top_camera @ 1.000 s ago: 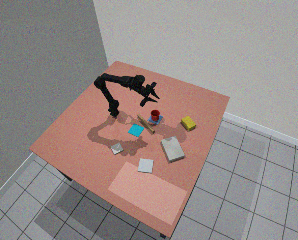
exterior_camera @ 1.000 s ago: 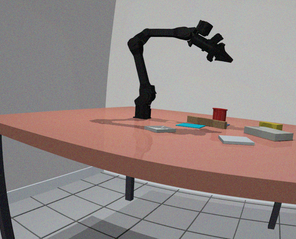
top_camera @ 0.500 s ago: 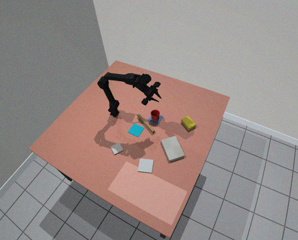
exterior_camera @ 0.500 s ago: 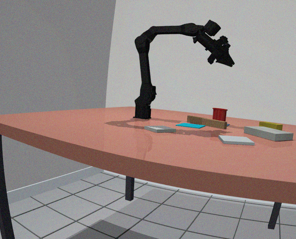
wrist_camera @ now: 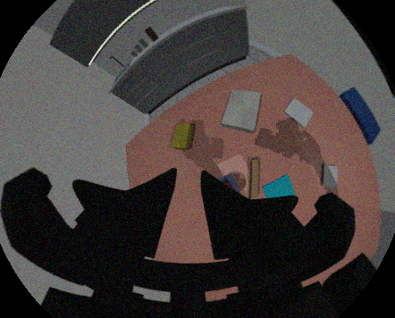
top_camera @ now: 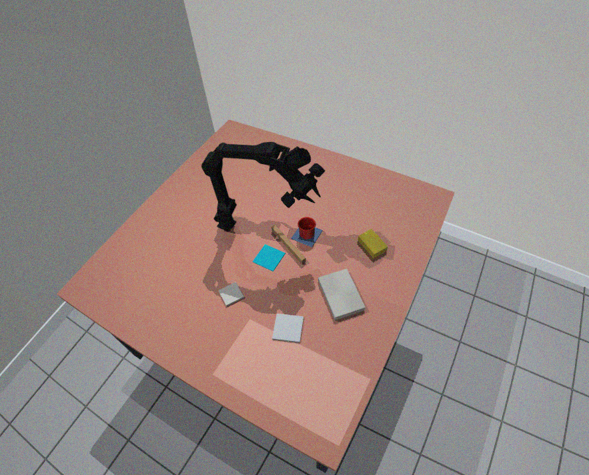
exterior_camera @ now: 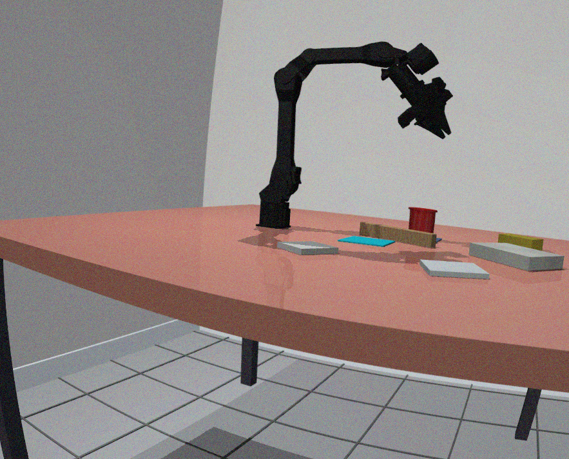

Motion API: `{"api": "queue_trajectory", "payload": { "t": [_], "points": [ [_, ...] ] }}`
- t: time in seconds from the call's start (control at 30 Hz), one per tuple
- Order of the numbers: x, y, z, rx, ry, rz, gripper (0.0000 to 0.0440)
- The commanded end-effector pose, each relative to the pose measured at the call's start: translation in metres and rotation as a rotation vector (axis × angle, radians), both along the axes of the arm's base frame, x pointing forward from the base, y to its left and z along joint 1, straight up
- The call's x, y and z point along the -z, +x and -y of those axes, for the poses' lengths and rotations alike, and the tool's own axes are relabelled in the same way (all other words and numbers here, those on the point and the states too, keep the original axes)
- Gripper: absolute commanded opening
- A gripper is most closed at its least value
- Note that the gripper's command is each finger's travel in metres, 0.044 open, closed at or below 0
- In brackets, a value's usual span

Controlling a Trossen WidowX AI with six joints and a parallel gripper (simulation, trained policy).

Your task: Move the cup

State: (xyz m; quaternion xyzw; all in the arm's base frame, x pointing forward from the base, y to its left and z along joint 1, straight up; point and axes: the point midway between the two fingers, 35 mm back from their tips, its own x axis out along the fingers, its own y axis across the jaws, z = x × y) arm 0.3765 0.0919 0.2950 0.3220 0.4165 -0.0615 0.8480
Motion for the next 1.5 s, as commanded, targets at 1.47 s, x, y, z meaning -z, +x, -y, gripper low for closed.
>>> {"api": "queue_trajectory", "payload": {
  "t": [1.47],
  "points": [
    [0.137, -0.034, 0.004, 0.203, -0.171, -0.706, 0.0161]
  ]
}}
